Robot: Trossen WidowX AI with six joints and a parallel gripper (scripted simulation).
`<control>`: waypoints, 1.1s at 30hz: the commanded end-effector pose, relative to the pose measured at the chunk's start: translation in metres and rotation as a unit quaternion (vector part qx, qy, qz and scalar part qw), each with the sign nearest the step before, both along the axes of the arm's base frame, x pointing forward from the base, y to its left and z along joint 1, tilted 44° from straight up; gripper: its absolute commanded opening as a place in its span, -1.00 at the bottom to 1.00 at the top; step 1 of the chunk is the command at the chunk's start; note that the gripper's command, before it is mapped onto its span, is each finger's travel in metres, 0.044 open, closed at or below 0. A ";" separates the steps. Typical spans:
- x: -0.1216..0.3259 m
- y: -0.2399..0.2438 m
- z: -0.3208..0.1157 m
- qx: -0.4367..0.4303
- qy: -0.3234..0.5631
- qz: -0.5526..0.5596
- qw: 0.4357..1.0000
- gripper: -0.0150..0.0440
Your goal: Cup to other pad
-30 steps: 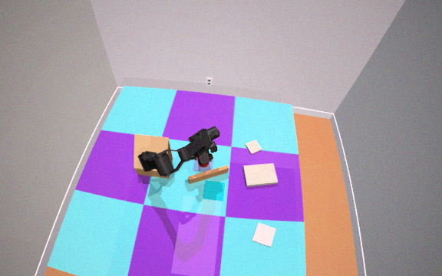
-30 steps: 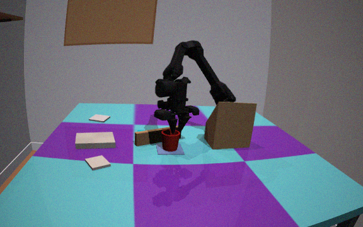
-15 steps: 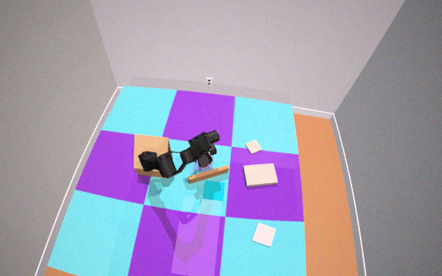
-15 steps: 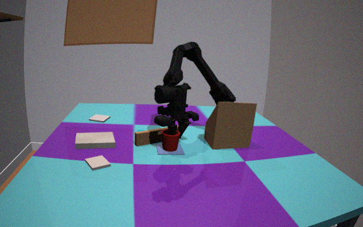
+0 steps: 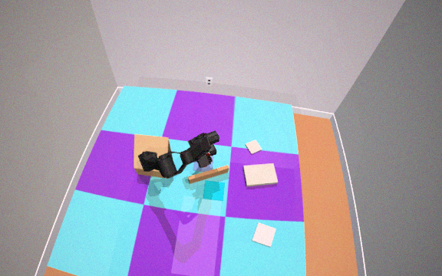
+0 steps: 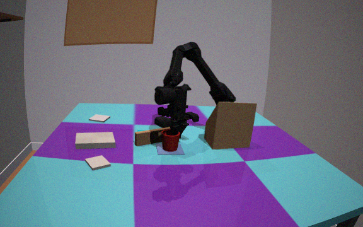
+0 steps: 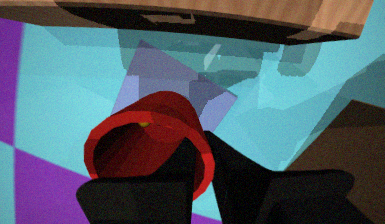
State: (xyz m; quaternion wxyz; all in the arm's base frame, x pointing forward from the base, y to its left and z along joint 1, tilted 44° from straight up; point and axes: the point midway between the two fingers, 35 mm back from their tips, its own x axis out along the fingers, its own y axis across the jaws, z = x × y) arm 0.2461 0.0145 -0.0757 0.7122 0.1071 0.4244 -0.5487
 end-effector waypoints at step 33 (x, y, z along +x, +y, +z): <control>-0.008 0.057 0.061 -0.001 0.003 0.002 1.000 -0.49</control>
